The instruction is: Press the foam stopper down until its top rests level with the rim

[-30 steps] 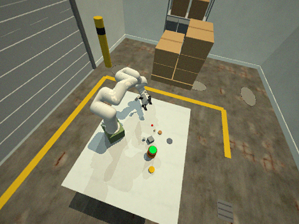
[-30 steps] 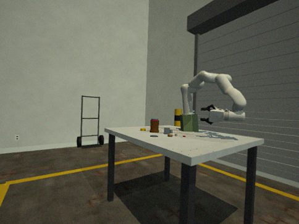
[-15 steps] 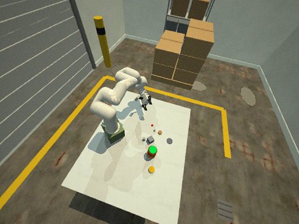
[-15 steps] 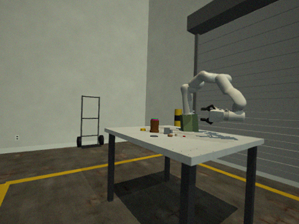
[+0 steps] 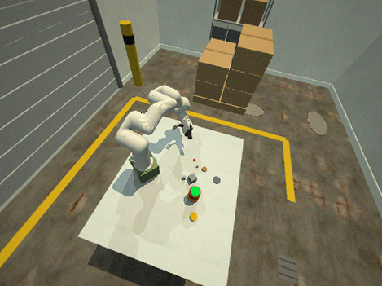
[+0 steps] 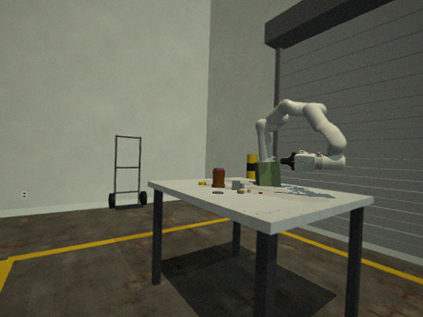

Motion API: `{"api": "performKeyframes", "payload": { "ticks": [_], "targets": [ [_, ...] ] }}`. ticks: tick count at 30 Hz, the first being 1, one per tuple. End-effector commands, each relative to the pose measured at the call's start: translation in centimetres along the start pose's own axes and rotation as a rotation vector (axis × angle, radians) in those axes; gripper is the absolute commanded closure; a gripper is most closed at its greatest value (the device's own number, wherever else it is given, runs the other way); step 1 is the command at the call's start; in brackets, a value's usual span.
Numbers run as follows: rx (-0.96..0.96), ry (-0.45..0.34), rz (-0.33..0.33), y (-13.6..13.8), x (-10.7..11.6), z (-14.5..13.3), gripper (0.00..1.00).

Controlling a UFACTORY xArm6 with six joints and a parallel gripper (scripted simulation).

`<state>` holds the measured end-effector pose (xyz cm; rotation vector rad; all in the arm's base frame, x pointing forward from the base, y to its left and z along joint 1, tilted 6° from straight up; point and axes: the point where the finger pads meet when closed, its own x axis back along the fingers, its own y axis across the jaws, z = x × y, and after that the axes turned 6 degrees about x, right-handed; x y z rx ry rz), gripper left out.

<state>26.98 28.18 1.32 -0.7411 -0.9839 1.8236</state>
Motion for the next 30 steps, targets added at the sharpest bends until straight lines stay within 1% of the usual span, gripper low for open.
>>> {"api": "performKeyframes", "payload": {
  "ticks": [1, 2, 4, 7, 8, 9, 10, 11, 12, 13, 14, 15, 16, 17, 18, 19, 21, 22, 23, 24, 25, 26, 27, 29, 30],
  "targets": [
    [-0.13, 0.039, -0.118, -1.2, -1.8, -0.3, 1.0],
    [-0.167, 0.054, -0.15, -1.5, -2.3, -0.3, 1.0],
    [-0.167, 0.054, -0.15, -1.5, -2.3, -0.3, 1.0],
    [-0.305, 0.117, -0.26, -2.6, -4.2, -0.4, 1.0],
    [-0.305, 0.117, -0.26, -2.6, -4.2, -0.4, 1.0],
    [-0.36, 0.145, -0.301, -3.0, -4.9, -0.4, 1.0],
    [-0.36, 0.145, -0.301, -3.0, -4.9, -0.4, 1.0],
    [-0.42, 0.177, -0.344, -3.4, -5.7, -0.4, 1.0],
    [-0.42, 0.177, -0.344, -3.4, -5.7, -0.4, 1.0],
    [-0.485, 0.214, -0.387, -3.8, -6.5, -0.4, 1.0],
    [-0.485, 0.214, -0.387, -3.8, -6.5, -0.4, 1.0],
    [-0.546, 0.253, -0.426, -4.2, -7.4, -0.3, 1.0],
    [-0.554, 0.256, -0.432, -4.2, -7.4, -0.3, 1.0],
    [-0.606, 0.294, -0.461, -4.7, -8.3, -0.2, 1.0],
    [-0.627, 0.303, -0.476, -4.7, -8.3, -0.2, 1.0],
    [-0.668, 0.338, -0.495, -5.2, -9.2, -0.1, 1.0],
    [-0.668, 0.338, -0.495, -5.2, -9.2, -0.1, 1.0],
    [-0.762, 0.402, -0.547, -5.7, -10.1, 0.0, 1.0],
    [-0.786, 0.415, -0.563, -5.7, -10.1, 0.0, 1.0],
    [-0.786, 0.415, -0.563, -5.7, -10.1, 0.0, 1.0],
    [-0.846, 0.466, -0.589, -6.2, -11.1, 0.2, 1.0],
    [-0.871, 0.48, -0.604, -6.2, -11.1, 0.2, 1.0],
    [-0.905, 0.518, -0.613, -6.7, -12.1, 0.4, 1.0],
    [-0.96, 0.551, -0.643, -6.7, -12.1, 0.4, 1.0],
    [-1.0, 0.595, -0.654, -7.3, -13.1, 0.7, 1.0]
  ]
}}
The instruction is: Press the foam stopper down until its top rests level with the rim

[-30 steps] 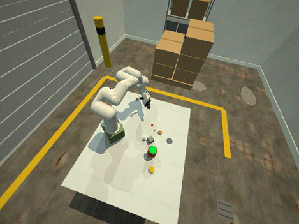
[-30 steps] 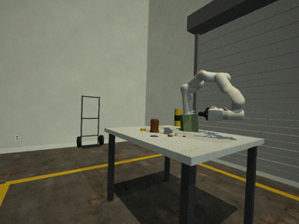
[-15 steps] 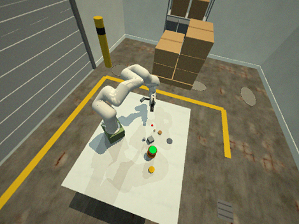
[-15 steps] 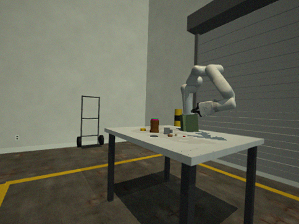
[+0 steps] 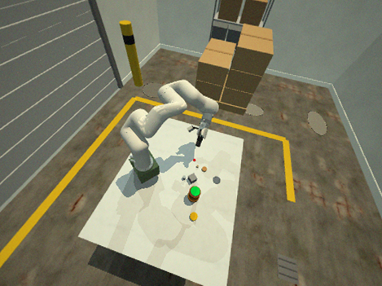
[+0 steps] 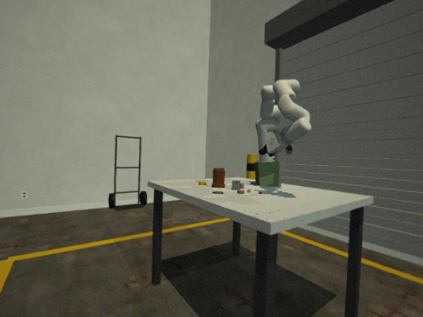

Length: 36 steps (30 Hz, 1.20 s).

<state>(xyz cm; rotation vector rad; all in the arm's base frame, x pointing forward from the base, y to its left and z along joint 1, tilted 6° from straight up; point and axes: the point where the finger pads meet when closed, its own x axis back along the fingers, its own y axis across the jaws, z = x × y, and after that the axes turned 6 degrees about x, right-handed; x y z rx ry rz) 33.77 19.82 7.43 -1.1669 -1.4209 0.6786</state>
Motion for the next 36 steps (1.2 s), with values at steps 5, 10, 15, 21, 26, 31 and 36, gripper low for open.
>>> {"api": "performKeyframes", "payload": {
  "ticks": [5, 10, 15, 21, 26, 31, 36],
  "targets": [
    [-0.351, 0.197, -0.155, -2.5, -1.4, -2.6, 1.0],
    [-0.541, 0.318, -0.191, -4.3, -2.4, -4.2, 1.0],
    [-0.693, 0.413, -0.22, -5.2, -2.9, -4.9, 1.0],
    [-0.927, 0.564, -0.239, -7.2, -3.9, -6.4, 1.0],
    [-1.108, 0.687, -0.234, -9.3, -5.0, -7.9, 1.0],
    [-1.273, 0.796, -0.233, -10.5, -5.5, -8.7, 1.0],
    [-1.45, 0.922, -0.209, -12.8, -6.6, -10.1, 1.0]
  ]
}}
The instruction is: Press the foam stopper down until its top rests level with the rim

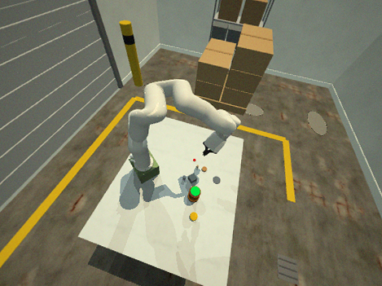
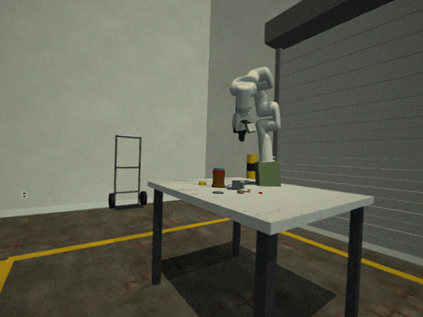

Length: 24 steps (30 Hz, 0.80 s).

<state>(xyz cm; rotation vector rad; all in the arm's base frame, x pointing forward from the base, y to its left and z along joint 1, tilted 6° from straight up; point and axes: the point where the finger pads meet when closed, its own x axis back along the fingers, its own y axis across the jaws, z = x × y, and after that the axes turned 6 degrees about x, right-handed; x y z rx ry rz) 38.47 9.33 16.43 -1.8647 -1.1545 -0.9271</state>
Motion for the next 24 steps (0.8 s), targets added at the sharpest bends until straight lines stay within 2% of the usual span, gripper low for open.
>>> {"api": "performKeyframes", "payload": {
  "ticks": [1, 3, 4, 6, 7, 10, 11, 14, 15, 17, 18, 20, 21, 23, 24],
  "targets": [
    [-0.247, 0.134, -0.014, 0.8, 1.2, -2.6, 1.0],
    [-0.314, 0.169, -0.017, 0.8, 1.2, -2.6, 1.0],
    [-0.366, 0.19, -0.006, 1.2, 1.7, -4.0, 1.0],
    [-0.366, 0.19, -0.006, 1.2, 1.7, -4.0, 1.0],
    [-0.48, 0.244, 0.005, 1.5, 2.2, -5.3, 1.0],
    [-0.579, 0.294, 0.005, 1.5, 2.2, -5.3, 1.0],
    [-0.622, 0.31, 0.018, 1.8, 2.7, -6.7, 1.0],
    [-0.709, 0.354, 0.02, 1.8, 2.7, -6.7, 1.0],
    [-0.779, 0.384, 0.035, 2.1, 3.2, -8.1, 1.0],
    [-0.837, 0.413, 0.037, 2.1, 3.2, -8.1, 1.0],
    [-0.892, 0.436, 0.052, 2.3, 3.6, -9.5, 1.0],
    [-0.962, 0.47, 0.056, 2.3, 3.6, -9.5, 1.0],
    [-1.008, 0.489, 0.07, 2.5, 4.0, -10.9, 1.0],
    [-1.008, 0.489, 0.07, 2.5, 4.0, -10.9, 1.0],
    [-1.124, 0.54, 0.084, 3.0, 3.5, -11.7, 1.0]
  ]
}}
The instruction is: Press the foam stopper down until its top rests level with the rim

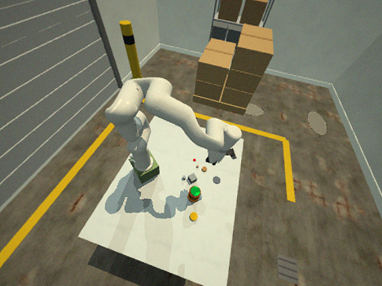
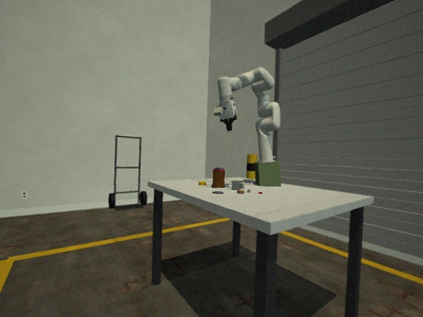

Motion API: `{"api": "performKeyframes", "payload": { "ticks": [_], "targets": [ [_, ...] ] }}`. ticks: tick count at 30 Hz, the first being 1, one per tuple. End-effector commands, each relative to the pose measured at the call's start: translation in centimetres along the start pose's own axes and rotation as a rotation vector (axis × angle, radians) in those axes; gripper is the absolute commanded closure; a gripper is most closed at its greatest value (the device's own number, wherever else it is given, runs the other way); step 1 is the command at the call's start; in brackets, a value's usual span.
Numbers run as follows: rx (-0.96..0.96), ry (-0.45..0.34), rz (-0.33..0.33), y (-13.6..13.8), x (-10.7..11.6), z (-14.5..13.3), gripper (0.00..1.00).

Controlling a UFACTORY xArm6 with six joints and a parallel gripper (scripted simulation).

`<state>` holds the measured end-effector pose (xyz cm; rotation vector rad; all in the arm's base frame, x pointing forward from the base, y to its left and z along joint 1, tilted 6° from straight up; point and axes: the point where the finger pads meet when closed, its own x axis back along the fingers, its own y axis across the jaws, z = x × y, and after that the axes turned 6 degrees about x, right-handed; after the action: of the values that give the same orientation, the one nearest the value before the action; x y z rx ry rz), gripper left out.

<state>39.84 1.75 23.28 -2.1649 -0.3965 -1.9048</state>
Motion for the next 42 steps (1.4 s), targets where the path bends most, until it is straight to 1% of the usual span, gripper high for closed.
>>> {"api": "performKeyframes", "payload": {
  "ticks": [1, 2, 3, 4, 6, 7, 9, 10, 11, 12, 13, 14, 16, 17, 18, 19, 20, 21, 22, 24, 25, 28, 29, 31, 33, 37, 42],
  "targets": [
    [-0.251, 0.125, 0.017, 2.2, 0.9, -0.5, 1.0],
    [-0.276, 0.134, 0.007, 3.4, -1.1, -0.2, 1.0],
    [-0.276, 0.134, 0.007, 3.4, -1.1, -0.2, 1.0],
    [-0.291, 0.139, -0.003, 4.6, -3.0, -0.1, 1.0],
    [-0.291, 0.139, -0.003, 4.6, -3.0, -0.1, 1.0],
    [-0.304, 0.143, -0.012, 5.6, -4.8, -0.1, 1.0],
    [-0.304, 0.143, -0.012, 5.6, -4.8, -0.1, 1.0],
    [-0.316, 0.147, -0.021, 6.5, -6.5, -0.2, 1.0],
    [-0.316, 0.147, -0.021, 6.5, -6.5, -0.2, 1.0],
    [-0.326, 0.151, -0.028, 7.3, -8.2, -0.3, 1.0],
    [-0.326, 0.151, -0.028, 7.3, -8.2, -0.3, 1.0],
    [-0.335, 0.155, -0.034, 8.0, -9.7, -0.6, 1.0],
    [-0.335, 0.155, -0.034, 8.0, -9.7, -0.6, 1.0],
    [-0.343, 0.159, -0.039, 8.6, -11.1, -0.8, 1.0],
    [-0.343, 0.159, -0.039, 8.6, -11.1, -0.8, 1.0],
    [-0.35, 0.162, -0.043, 9.1, -12.3, -1.1, 1.0],
    [-0.35, 0.162, -0.043, 9.1, -12.3, -1.1, 1.0],
    [-0.356, 0.165, -0.047, 9.5, -13.5, -1.4, 1.0],
    [-0.356, 0.165, -0.047, 9.5, -13.5, -1.4, 1.0],
    [-0.365, 0.172, -0.052, 10.0, -15.5, -2.1, 1.0],
    [-0.365, 0.172, -0.052, 10.0, -15.5, -2.1, 1.0],
    [-0.376, 0.179, -0.055, 10.5, -17.6, -2.9, 1.0],
    [-0.376, 0.179, -0.055, 10.5, -17.6, -2.9, 1.0],
    [-0.38, 0.183, -0.057, 10.7, -18.6, -3.3, 1.0],
    [-0.38, 0.183, -0.057, 10.7, -18.6, -3.3, 1.0],
    [-0.385, 0.187, -0.057, 10.8, -19.7, -3.8, 1.0],
    [-0.386, 0.188, -0.057, 10.8, -19.9, -3.9, 1.0]
  ]
}}
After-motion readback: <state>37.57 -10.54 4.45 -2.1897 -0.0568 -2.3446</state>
